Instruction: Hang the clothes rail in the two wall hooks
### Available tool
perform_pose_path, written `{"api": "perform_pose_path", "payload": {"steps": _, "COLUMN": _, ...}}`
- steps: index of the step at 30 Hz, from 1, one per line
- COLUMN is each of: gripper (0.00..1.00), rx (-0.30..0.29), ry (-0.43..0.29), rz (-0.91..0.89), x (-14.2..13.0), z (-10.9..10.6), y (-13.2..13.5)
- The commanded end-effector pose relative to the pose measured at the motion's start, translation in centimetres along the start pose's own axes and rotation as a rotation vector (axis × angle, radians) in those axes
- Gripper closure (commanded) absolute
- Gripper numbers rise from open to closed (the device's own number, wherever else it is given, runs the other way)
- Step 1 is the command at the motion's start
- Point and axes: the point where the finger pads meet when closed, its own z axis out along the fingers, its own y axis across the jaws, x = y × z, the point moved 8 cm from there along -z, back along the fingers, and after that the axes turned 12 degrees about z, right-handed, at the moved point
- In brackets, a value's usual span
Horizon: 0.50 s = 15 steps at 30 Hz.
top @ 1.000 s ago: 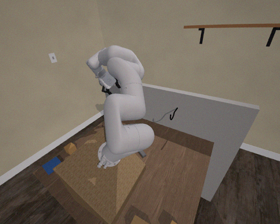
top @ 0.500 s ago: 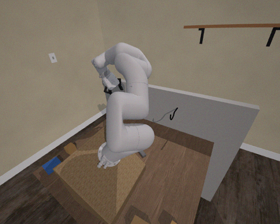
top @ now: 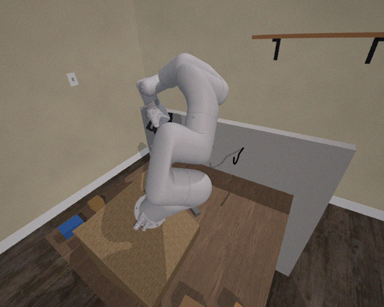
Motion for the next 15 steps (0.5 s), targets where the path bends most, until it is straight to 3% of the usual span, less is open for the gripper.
{"api": "perform_pose_path", "payload": {"steps": 1, "gripper": 0.0, "rx": 0.051, "ry": 0.044, "rz": 0.032, "x": -2.4, "z": 0.5, "y": 0.2}}
{"api": "perform_pose_path", "payload": {"steps": 9, "gripper": 0.0, "rx": 0.086, "ry": 0.059, "rz": 0.057, "x": -4.1, "z": 0.9, "y": 0.1}}
{"api": "perform_pose_path", "payload": {"steps": 15, "gripper": 0.0, "rx": 0.148, "ry": 0.087, "rz": 0.11, "x": -6.8, "z": 1.7, "y": -0.1}}
